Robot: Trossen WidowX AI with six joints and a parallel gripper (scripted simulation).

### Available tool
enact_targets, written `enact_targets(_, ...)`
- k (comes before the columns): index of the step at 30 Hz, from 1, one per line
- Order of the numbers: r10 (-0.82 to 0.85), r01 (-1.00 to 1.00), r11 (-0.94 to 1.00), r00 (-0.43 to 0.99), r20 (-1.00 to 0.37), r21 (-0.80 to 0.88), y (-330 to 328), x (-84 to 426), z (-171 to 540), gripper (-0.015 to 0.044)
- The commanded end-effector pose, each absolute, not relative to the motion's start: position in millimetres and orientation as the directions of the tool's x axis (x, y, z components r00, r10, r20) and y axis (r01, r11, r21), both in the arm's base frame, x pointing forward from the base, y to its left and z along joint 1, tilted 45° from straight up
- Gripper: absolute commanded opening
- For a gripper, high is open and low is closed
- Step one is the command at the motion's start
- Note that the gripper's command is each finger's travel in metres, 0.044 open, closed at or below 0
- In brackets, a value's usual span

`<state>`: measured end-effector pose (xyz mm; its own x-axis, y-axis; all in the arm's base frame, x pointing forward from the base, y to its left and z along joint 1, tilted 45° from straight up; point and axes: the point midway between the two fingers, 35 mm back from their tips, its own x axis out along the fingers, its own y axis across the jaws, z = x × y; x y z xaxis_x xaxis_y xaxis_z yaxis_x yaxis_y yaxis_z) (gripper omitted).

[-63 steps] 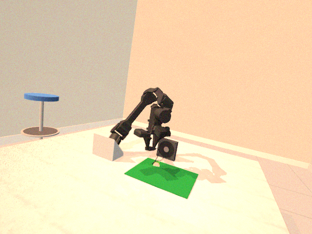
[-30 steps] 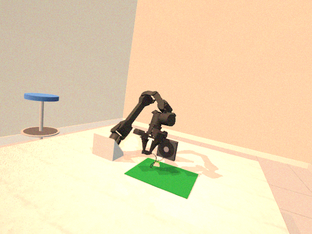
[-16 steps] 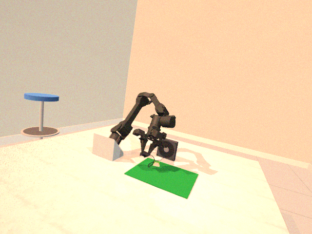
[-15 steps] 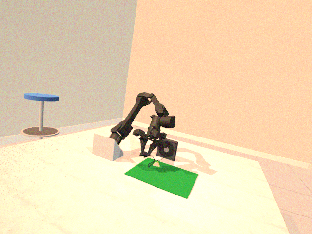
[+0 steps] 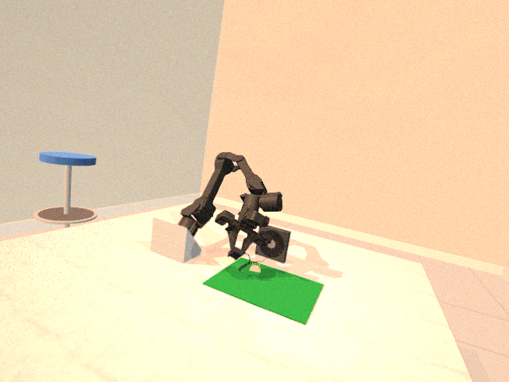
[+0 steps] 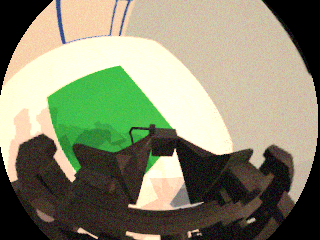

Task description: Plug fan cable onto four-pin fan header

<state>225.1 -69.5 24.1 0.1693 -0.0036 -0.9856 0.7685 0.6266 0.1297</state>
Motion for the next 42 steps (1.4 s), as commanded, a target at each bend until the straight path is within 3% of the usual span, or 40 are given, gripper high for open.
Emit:
enact_targets(1, -0.056, 0.778, 0.616, 0.201, -0.978, 0.125, -70, 225, 24, 0.0000)
enact_targets(20, -0.272, 0.813, 0.546, 0.400, -0.875, 0.202, -67, 227, 31, 0.0000)
enact_targets(42, -0.427, 0.778, 0.444, 0.619, -0.659, 0.444, -62, 224, 45, 0.0000)
